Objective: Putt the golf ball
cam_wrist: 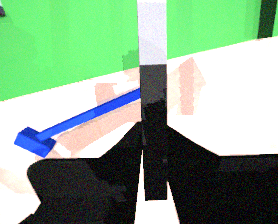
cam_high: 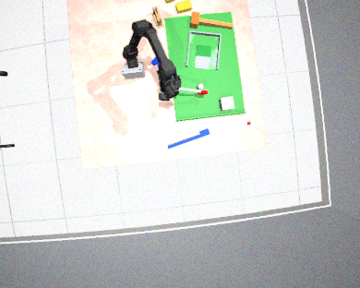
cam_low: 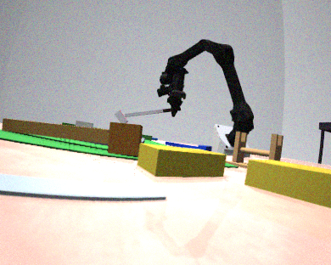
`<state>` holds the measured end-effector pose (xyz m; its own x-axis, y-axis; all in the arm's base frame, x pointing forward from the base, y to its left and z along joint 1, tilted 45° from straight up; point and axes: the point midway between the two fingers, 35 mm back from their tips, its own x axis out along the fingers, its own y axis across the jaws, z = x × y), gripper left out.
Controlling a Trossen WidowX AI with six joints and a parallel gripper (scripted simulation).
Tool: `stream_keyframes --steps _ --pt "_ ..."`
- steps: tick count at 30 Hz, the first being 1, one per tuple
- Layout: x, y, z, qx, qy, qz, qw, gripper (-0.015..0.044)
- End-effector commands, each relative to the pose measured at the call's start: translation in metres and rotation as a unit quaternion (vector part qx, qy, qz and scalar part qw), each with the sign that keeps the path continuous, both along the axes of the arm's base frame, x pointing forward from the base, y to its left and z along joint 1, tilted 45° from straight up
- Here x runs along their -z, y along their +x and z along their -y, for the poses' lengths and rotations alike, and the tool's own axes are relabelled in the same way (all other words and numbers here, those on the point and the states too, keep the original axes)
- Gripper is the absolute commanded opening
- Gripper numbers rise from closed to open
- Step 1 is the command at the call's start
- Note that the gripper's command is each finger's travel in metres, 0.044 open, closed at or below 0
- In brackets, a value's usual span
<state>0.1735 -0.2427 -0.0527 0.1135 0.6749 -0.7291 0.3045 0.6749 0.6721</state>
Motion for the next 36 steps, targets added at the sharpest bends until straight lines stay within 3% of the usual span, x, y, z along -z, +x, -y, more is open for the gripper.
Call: stream_keyframes --steps 1,36 --pt "0.010 0.002 -0.011 0.003 0.004 0.000 1.000 0.0000" --pt "0.036 0.006 -0.035 -0.001 0.003 -0.001 1.000 0.0000"
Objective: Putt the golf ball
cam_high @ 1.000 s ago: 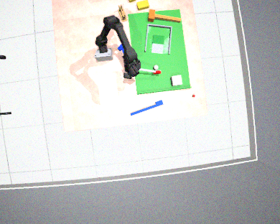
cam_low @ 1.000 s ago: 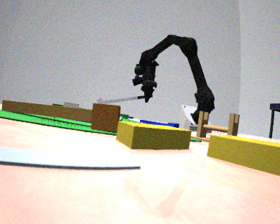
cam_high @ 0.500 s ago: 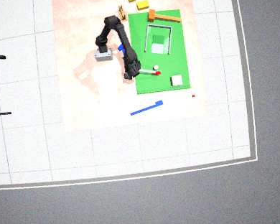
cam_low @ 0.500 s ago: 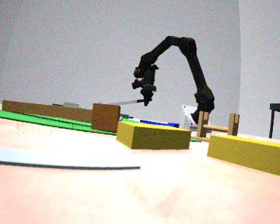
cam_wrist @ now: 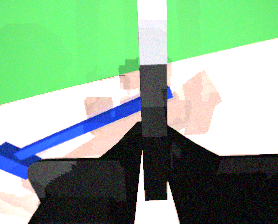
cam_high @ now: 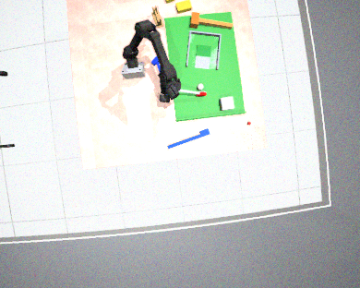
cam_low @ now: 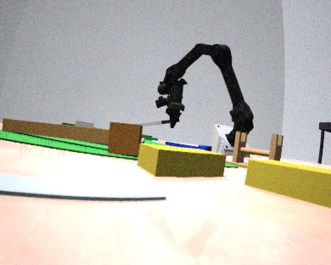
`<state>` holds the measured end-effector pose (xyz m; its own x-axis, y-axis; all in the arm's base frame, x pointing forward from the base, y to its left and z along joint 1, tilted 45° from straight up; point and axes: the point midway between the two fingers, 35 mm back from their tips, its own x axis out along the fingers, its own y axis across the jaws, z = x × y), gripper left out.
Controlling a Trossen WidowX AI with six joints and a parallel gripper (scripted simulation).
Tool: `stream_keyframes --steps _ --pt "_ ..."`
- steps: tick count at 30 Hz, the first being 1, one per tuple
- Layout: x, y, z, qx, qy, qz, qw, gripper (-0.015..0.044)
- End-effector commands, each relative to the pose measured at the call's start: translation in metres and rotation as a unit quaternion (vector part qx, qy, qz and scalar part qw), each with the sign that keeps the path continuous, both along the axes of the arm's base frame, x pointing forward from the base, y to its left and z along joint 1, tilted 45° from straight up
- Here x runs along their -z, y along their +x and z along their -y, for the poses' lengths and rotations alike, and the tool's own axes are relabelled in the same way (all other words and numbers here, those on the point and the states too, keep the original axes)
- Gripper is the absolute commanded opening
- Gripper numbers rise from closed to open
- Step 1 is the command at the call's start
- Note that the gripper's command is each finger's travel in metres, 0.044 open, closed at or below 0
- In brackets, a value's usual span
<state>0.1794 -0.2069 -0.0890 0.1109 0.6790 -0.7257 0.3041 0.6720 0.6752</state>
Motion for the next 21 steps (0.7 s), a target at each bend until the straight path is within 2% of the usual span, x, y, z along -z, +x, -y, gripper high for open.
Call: stream_keyframes --steps 1,14,18,21 --pt "0.000 0.000 0.000 0.000 0.000 0.000 1.000 0.0000" --pt "0.022 -0.008 0.018 0.004 0.001 0.001 1.000 0.0000" --pt "0.017 -0.007 0.014 0.005 0.001 -0.002 1.000 0.0000" --pt "-0.008 0.009 -0.006 0.005 0.000 -0.002 1.000 0.0000"
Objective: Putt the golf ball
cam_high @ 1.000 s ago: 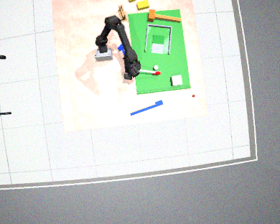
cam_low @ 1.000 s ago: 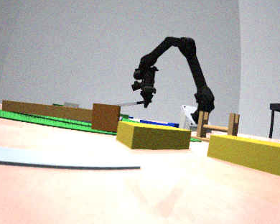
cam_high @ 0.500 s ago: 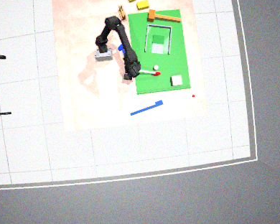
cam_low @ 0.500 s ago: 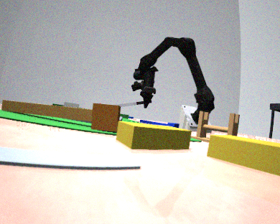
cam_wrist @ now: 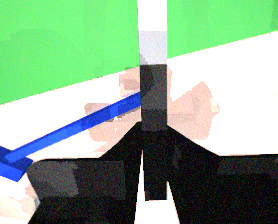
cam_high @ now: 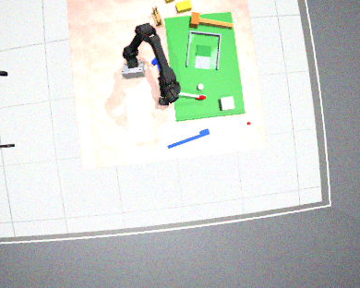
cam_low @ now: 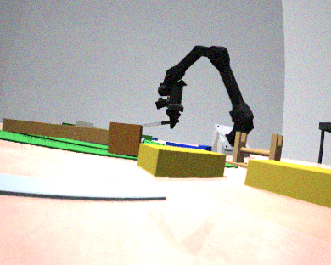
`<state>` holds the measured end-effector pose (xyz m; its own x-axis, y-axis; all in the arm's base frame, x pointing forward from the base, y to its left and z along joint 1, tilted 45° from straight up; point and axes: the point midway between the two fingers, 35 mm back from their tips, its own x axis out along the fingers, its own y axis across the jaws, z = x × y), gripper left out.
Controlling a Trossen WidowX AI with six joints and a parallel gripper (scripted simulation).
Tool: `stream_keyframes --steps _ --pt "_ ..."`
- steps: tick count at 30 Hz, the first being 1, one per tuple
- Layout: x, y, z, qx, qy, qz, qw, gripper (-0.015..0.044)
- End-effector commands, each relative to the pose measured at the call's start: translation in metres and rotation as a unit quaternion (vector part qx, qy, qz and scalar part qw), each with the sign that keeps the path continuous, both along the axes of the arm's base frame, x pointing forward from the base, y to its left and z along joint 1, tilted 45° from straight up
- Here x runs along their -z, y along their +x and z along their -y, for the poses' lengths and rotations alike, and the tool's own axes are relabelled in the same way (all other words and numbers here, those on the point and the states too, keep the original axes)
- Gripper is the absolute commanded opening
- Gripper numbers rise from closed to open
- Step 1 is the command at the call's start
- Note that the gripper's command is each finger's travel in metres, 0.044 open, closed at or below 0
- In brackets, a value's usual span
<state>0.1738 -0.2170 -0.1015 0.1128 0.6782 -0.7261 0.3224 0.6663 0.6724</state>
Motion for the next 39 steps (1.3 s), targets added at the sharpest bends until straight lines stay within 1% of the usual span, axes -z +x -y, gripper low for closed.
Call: stream_keyframes --steps 1,5,8,14,25,27,39 --pt "-0.031 0.020 -0.025 -0.002 -0.001 0.004 1.000 0.0000" --pt "-0.071 0.037 -0.068 -0.003 0.002 0.006 1.000 0.0000" --pt "-0.084 0.040 -0.085 -0.004 0.004 0.007 1.000 0.0000" --pt "-0.089 0.039 -0.080 -0.004 0.004 0.007 1.000 0.0000" --pt "-0.126 0.032 -0.045 -0.004 0.004 0.006 1.000 0.0000" --pt "-0.119 0.034 -0.050 -0.002 0.005 0.004 1.000 0.0000" --pt "-0.119 0.034 -0.050 -0.002 0.005 0.004 1.000 0.0000"
